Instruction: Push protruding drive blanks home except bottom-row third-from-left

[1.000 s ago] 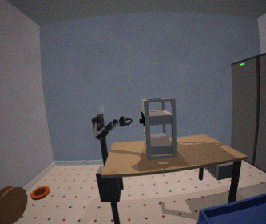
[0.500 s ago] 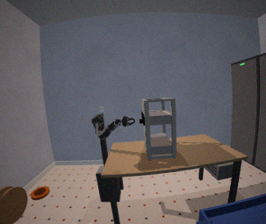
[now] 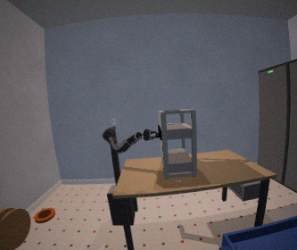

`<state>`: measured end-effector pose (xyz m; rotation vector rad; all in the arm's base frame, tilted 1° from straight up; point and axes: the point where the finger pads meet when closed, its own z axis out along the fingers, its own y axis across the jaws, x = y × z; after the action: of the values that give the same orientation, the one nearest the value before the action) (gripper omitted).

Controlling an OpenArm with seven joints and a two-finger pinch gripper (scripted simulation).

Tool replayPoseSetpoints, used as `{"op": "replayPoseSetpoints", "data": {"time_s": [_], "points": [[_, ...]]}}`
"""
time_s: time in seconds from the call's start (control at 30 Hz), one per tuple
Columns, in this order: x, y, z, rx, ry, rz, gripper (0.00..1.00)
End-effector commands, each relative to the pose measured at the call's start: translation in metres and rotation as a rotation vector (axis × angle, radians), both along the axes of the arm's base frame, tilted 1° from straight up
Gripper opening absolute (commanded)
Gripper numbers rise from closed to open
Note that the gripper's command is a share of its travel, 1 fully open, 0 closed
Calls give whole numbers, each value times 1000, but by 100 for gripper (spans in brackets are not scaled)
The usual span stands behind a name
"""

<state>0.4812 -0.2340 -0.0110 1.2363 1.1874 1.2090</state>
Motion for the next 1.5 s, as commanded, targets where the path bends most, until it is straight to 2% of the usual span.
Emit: {"op": "replayPoseSetpoints", "data": {"time_s": [0.0,1.47], "points": [[1,2,2,-9,-10,7,0],[3,5,1,-8,0,6,0]]}}
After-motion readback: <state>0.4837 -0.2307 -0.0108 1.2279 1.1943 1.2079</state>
